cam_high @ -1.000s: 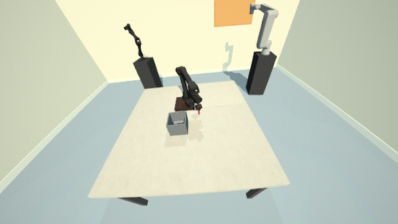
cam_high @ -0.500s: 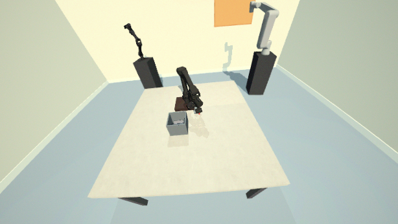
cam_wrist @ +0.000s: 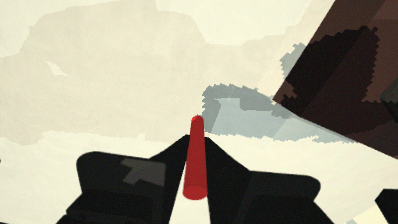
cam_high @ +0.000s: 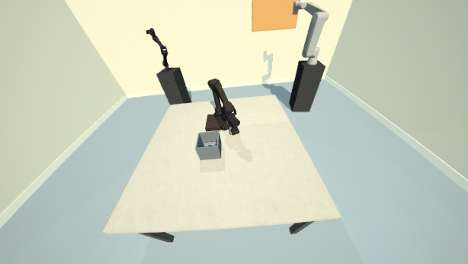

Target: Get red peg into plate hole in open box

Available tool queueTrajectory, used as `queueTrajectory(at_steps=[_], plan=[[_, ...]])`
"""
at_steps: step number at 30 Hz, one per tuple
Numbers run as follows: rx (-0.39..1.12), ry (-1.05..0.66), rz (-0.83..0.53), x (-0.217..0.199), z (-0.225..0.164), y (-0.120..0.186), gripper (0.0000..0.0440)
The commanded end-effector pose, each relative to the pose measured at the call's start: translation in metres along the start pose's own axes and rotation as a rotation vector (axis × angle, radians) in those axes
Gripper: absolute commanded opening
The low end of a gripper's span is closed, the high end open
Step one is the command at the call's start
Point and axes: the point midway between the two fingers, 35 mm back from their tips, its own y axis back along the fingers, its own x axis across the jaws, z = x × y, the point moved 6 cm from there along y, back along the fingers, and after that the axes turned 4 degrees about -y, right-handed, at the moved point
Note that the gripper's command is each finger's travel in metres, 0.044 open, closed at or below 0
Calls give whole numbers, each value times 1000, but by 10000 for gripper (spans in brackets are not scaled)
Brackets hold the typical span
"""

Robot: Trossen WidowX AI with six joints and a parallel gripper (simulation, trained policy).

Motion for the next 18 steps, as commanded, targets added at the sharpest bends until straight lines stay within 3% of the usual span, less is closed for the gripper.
queueTrajectory(at_steps=[1, 18], plan=[[36, 3, 42, 5, -5, 11, 0], [118, 36, 226, 18, -13, 75, 0]])
